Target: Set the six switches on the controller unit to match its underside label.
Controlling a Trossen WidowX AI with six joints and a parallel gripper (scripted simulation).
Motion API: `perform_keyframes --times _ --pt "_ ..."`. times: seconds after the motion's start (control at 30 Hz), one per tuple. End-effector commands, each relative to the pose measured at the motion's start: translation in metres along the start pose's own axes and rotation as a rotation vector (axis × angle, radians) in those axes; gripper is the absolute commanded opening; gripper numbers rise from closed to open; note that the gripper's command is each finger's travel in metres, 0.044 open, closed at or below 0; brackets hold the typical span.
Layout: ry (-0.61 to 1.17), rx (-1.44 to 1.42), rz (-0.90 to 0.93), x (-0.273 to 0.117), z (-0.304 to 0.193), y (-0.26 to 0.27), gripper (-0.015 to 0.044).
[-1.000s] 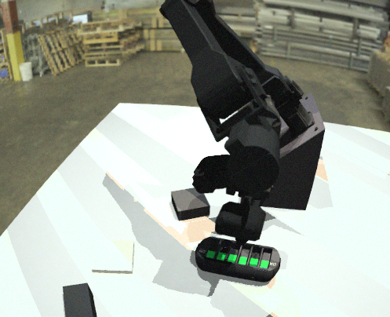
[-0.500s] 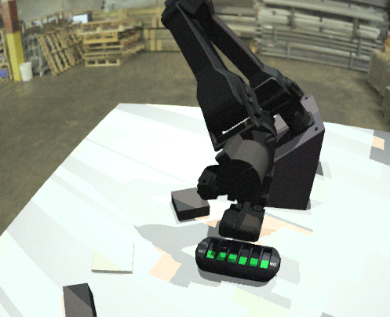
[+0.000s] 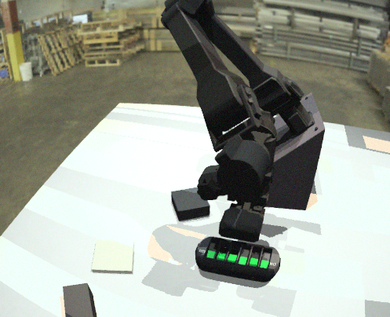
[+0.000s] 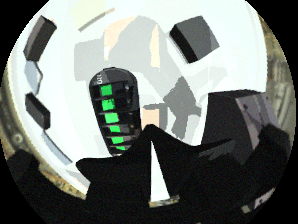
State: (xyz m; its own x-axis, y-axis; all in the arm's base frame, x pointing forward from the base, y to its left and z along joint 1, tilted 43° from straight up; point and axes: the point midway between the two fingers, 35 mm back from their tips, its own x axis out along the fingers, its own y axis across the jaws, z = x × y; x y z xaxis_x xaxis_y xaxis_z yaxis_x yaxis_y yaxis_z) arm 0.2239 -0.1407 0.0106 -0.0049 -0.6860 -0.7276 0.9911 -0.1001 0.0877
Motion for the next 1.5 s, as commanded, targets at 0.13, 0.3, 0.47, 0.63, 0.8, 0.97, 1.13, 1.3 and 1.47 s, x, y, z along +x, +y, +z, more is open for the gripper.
perform_keyframes --times 0.13,0.3,0.47,0.63,0.8,0.97,1.13,1.3,1.47 --pt "0.002 0.000 0.000 -0.014 -0.001 0.001 0.0079" --pt "0.001 0.000 0.000 -0.050 0.001 0.000 0.0210" --pt "0.002 0.000 0.000 -0.050 0.000 0.000 0.0341" --pt "0.003 0.000 0.000 -0.050 0.000 0.000 0.0263" --pt "0.003 0.000 0.000 -0.050 0.000 0.000 0.0131" --pt "0.003 0.000 0.000 -0.050 0.000 0.000 0.0000" --pt "0.003 0.000 0.000 -0.050 0.000 0.000 0.0000" --pt "0.003 0.000 0.000 -0.050 0.000 0.000 0.0000" --pt "0.004 -0.005 0.000 -0.050 0.000 0.001 0.0105"
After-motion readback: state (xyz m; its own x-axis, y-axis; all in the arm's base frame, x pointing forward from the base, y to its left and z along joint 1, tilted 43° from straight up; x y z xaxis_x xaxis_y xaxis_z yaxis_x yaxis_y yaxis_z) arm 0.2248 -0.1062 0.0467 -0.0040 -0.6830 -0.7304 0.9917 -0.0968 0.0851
